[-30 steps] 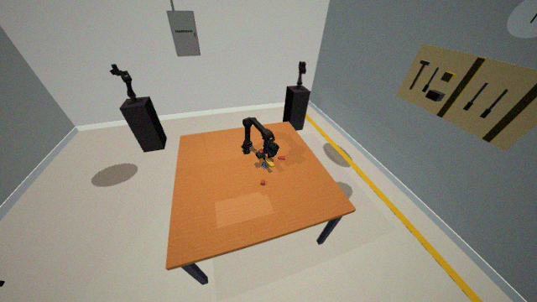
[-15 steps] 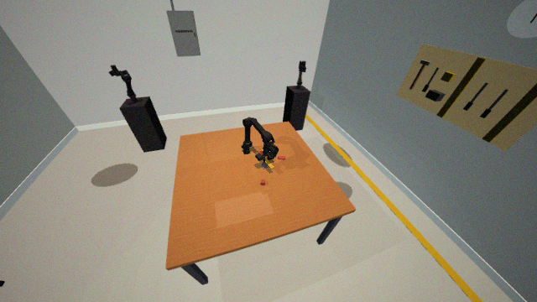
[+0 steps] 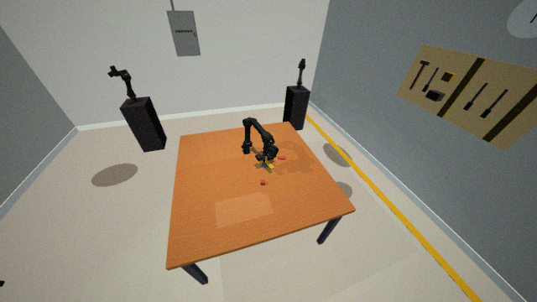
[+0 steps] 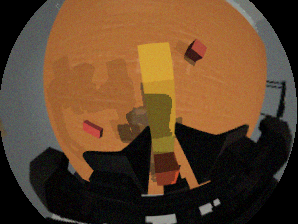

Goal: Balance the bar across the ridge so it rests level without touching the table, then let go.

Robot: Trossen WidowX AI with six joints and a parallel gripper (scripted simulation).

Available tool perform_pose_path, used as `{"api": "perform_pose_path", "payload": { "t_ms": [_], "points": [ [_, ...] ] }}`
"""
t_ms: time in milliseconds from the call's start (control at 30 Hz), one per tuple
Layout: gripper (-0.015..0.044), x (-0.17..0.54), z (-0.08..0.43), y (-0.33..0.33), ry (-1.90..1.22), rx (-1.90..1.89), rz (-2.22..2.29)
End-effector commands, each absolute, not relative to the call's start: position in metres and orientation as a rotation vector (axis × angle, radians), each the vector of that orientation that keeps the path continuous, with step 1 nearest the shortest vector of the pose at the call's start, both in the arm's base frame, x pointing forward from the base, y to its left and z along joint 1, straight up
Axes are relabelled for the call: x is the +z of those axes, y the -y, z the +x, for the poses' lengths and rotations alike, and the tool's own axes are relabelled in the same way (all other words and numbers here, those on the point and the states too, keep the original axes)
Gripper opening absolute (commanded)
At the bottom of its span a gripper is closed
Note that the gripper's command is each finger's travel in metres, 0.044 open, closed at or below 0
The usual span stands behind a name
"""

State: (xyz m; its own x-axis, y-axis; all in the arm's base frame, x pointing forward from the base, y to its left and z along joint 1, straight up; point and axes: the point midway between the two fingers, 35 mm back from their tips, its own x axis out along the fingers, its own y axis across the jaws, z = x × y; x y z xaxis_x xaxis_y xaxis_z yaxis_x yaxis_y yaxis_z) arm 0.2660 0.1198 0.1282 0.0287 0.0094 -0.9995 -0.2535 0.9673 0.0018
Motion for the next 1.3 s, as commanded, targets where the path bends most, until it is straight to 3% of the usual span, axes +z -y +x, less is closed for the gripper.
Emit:
{"api": "perform_pose_path", "payload": {
  "t_ms": [0, 1267],
  "points": [
    [0.0, 0.128, 0.266, -0.1204, -1.532, 0.205, -0.19],
    [0.0, 0.1247, 0.2659, -0.1204, -1.532, 0.205, -0.19]
  ]
}}
